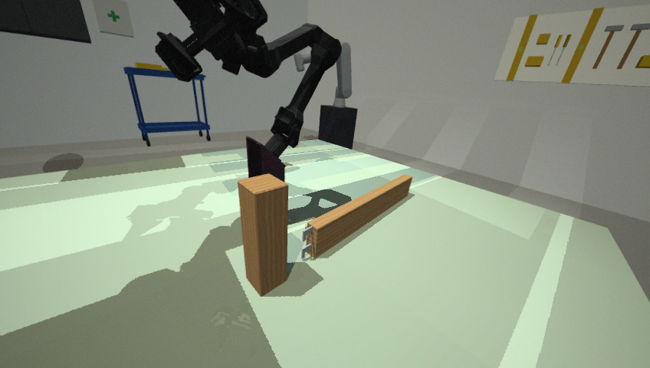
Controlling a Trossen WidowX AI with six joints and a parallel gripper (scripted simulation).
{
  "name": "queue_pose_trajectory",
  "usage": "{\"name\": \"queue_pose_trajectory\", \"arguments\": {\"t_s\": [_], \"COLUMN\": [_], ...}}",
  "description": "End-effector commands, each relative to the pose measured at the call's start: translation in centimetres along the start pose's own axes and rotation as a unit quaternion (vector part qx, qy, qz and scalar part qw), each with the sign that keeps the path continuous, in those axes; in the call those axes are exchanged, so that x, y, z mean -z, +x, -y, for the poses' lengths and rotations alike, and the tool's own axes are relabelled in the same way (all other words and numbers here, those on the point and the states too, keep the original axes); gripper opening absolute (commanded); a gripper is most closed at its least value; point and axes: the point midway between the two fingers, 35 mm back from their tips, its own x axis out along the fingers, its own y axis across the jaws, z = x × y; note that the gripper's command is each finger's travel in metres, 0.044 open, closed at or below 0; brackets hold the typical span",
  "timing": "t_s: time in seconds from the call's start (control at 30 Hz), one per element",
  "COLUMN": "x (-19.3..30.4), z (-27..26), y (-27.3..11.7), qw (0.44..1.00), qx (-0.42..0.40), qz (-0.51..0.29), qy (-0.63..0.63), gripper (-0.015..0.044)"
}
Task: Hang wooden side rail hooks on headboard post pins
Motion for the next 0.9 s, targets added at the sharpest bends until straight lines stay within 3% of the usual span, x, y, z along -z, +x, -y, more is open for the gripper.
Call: {"name": "queue_pose_trajectory", "arguments": {"t_s": [0.0,0.23,0.47,0.87], "x": [6.3,16.6,25.2,26.0], "z": [2.6,6.1,8.8,8.9], "y": [1.4,0.5,-4.3,-5.0], "qw": [0.997,0.977,0.928,0.922], "qx": [0.015,0.030,0.035,0.034], "qz": [-0.046,-0.131,-0.223,-0.233], "qy": [-0.058,-0.168,-0.296,-0.308], "gripper": [0.0440,0.0440,0.0440,0.0440]}}
